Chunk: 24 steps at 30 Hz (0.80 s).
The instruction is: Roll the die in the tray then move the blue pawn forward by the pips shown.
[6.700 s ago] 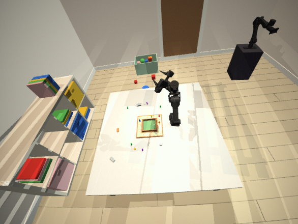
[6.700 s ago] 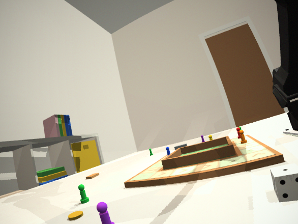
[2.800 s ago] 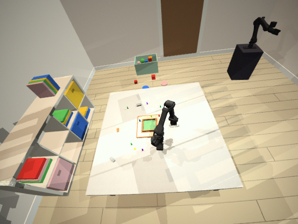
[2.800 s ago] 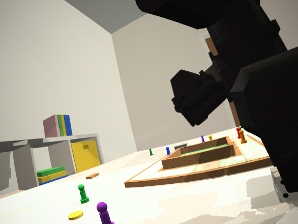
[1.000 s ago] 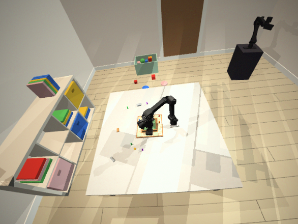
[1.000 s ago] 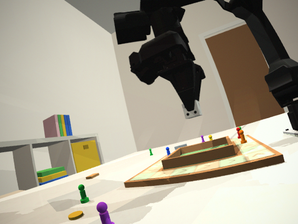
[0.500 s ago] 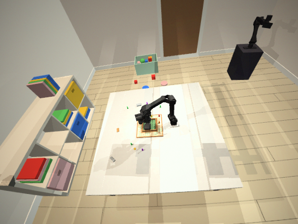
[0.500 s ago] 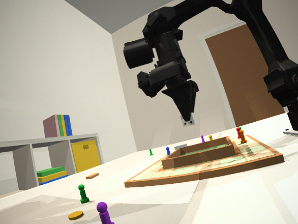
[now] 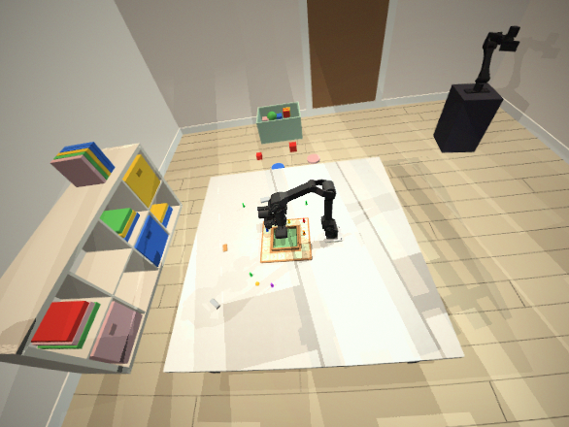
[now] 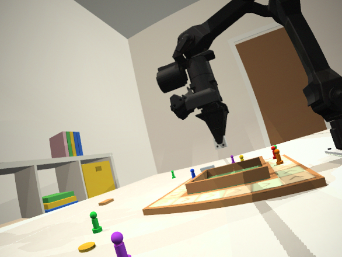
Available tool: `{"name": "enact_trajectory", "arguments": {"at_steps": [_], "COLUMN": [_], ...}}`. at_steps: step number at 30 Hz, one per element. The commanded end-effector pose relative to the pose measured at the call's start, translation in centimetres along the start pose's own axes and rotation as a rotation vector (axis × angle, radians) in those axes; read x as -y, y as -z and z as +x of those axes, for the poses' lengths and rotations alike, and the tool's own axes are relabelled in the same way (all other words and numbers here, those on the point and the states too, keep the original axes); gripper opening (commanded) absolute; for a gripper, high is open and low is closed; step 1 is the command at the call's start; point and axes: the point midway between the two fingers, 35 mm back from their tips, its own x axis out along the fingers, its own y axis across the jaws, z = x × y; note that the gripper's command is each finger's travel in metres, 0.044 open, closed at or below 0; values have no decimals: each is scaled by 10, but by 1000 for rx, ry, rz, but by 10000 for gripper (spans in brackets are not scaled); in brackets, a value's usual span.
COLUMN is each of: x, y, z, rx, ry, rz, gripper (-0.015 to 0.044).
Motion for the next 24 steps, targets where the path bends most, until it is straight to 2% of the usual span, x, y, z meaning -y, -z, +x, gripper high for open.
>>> {"name": "enact_trajectory", "arguments": {"at_steps": [1, 24], "x": [3, 0], "y": [2, -6], "z": [3, 4], "rx": [37, 812], "ry": [-2, -8], "rz": [-11, -8], "gripper": [0, 0]}}
